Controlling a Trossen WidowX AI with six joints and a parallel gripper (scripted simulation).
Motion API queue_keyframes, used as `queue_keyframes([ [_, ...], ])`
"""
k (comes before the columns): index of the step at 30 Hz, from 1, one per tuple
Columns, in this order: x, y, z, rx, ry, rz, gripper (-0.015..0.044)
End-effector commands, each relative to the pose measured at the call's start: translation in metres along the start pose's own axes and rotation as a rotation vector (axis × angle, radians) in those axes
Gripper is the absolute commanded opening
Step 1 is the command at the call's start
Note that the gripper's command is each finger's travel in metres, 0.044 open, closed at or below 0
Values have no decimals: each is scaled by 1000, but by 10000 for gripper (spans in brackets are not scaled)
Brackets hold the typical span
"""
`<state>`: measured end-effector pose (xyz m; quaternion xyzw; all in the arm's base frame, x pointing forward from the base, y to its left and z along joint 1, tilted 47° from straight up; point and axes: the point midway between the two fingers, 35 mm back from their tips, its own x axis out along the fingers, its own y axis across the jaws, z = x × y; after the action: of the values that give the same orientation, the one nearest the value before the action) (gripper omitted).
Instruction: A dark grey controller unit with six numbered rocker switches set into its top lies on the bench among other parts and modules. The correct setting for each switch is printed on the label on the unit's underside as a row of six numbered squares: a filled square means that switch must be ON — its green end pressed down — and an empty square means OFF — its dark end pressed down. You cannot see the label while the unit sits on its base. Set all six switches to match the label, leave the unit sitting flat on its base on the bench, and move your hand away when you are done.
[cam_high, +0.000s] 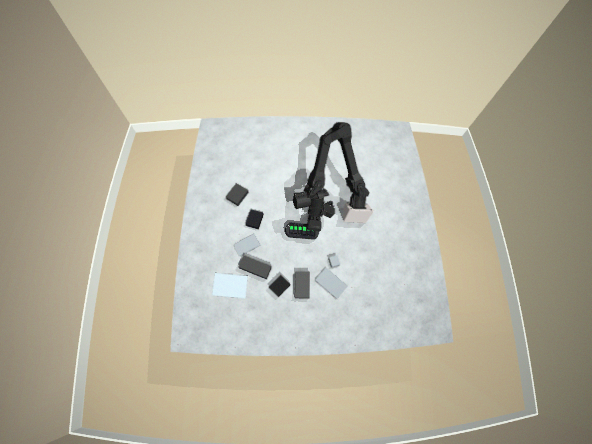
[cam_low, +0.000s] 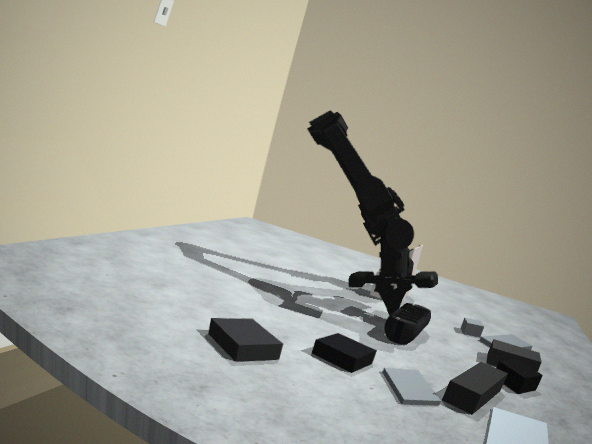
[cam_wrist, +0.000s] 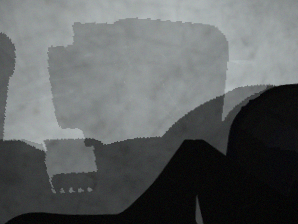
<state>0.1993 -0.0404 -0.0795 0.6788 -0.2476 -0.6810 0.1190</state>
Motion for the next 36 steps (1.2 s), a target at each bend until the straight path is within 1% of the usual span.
queue_keyframes([
  [1,2,-2,1,2,-4,3,0],
  [32,7,-20,-1,2,-4,2,0],
  [34,-6,-12,-2,3,6,19,0],
  [36,-31,-12,-1,2,0,9,0],
])
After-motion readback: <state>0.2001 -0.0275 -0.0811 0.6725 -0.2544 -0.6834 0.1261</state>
